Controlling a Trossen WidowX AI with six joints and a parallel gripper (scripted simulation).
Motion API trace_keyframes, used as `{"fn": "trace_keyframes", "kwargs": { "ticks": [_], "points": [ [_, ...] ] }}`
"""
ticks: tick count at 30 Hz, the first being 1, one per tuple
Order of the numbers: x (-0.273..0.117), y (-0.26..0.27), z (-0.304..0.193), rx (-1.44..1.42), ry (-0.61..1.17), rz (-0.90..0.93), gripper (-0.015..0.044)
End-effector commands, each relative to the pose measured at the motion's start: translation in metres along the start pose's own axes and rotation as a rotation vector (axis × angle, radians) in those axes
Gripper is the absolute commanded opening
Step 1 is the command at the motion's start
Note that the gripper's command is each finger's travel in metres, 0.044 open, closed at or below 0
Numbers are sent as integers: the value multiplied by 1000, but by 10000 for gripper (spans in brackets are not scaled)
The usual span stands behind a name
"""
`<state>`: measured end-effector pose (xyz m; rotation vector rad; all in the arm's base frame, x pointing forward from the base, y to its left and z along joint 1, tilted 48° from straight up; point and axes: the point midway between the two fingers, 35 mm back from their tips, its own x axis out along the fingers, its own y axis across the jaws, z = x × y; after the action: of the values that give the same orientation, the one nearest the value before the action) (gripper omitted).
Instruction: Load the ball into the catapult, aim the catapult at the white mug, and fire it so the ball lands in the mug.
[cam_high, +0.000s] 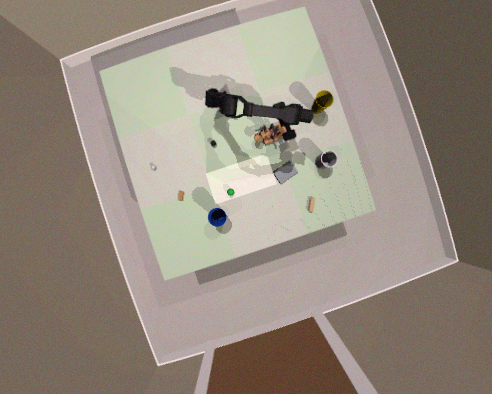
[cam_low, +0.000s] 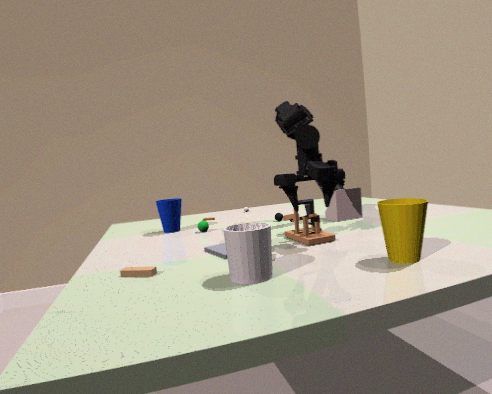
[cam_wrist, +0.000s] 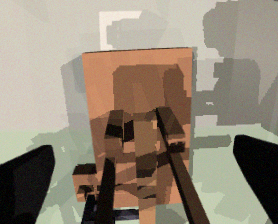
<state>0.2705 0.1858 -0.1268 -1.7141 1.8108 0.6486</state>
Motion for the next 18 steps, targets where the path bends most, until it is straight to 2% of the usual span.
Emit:
{"fn": "trace_keyframes", "kwargs": {
  "ticks": [1,18],
  "points": [
    [5,0,1,-19,-1,-7,440],
    [32,-1,1,-19,-1,-8,440]
  ]
}}
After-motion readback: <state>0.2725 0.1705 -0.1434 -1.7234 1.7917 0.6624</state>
